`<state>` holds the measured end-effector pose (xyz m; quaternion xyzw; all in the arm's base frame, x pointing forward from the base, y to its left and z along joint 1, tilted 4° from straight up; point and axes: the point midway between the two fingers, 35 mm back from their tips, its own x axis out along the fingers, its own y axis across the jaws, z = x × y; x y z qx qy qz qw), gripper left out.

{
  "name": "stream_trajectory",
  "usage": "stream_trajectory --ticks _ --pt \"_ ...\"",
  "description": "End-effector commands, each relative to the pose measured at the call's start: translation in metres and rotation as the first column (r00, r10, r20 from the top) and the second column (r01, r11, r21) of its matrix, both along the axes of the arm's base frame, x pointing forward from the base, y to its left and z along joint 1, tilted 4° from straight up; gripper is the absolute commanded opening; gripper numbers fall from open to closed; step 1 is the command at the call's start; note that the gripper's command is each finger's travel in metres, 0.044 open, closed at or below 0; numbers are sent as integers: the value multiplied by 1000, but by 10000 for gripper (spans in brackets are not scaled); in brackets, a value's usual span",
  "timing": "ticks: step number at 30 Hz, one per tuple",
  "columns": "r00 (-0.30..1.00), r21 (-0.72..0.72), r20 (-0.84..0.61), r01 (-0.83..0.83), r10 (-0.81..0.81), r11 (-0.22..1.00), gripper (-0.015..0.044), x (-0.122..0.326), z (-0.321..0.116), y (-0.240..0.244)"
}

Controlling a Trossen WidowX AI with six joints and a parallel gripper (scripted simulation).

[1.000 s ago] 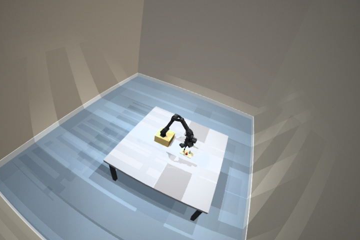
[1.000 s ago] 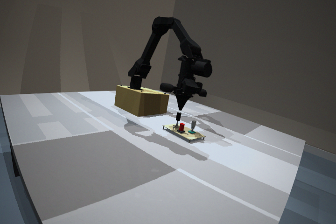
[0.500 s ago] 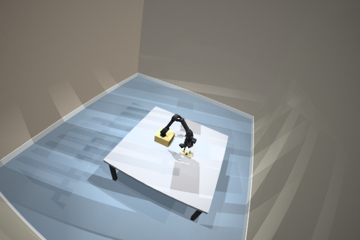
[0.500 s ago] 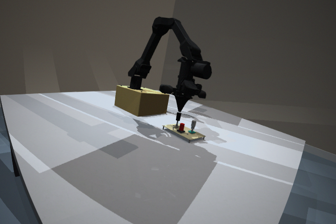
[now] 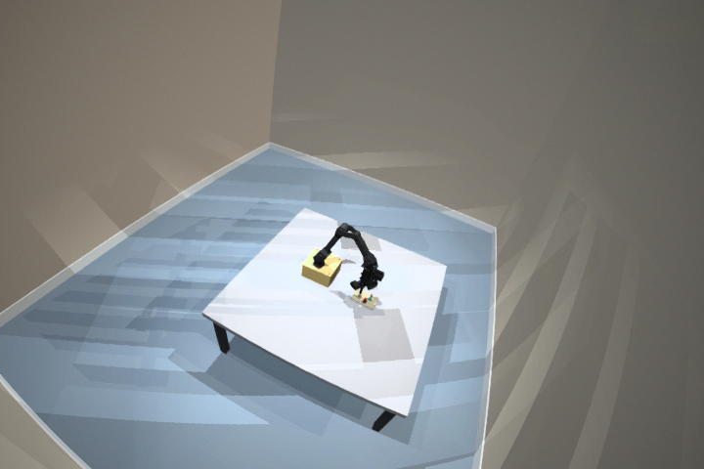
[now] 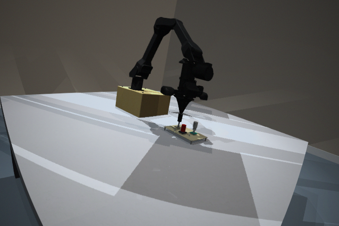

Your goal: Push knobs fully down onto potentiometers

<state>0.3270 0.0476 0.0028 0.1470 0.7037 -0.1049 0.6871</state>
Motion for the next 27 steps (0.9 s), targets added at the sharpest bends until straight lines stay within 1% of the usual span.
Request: stream_trajectory --ticks 1,27 --pt "1000 -1 1 1 -1 1000 0 0 -2 0" --pt "1000 -1 1 1 -1 1000 0 0 -6 0"
